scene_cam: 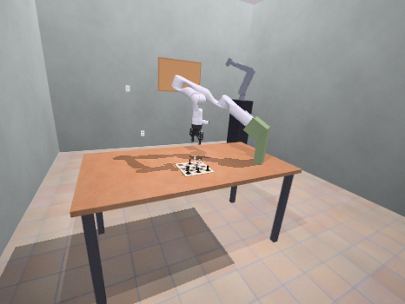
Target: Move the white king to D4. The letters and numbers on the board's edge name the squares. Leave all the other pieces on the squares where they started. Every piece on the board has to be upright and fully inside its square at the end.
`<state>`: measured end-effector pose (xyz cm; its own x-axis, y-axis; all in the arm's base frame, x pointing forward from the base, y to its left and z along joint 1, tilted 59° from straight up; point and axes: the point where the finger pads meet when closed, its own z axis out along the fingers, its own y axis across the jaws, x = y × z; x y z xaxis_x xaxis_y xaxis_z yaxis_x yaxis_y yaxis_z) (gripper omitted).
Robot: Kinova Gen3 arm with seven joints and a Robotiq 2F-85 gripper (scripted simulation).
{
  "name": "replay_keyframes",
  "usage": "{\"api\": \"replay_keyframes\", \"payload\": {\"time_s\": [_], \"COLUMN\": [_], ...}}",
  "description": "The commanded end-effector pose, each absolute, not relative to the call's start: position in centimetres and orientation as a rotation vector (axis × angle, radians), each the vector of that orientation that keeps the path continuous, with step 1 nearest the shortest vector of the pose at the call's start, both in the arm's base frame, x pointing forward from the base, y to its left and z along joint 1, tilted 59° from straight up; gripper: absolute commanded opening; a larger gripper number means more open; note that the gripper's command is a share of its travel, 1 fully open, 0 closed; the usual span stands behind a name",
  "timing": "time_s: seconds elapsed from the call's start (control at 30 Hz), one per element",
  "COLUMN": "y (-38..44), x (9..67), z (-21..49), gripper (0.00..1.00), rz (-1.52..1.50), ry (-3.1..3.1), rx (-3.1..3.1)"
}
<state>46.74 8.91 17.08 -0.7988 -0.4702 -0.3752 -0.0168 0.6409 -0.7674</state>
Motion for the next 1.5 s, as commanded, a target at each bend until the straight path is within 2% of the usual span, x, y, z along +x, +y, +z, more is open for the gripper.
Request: {"api": "replay_keyframes", "payload": {"time_s": [0.0,0.67,1.47], "y": [8.97,8.72,8.26], "x": [46.74,46.96,47.38], "z": [17.06,16.72,16.24], "gripper": [1.00,1.00,1.00], "rz": [-1.050,-0.844,-0.426], "ry": [2.299,2.241,1.953], "rx": [-0.338,0.125,0.899]}}
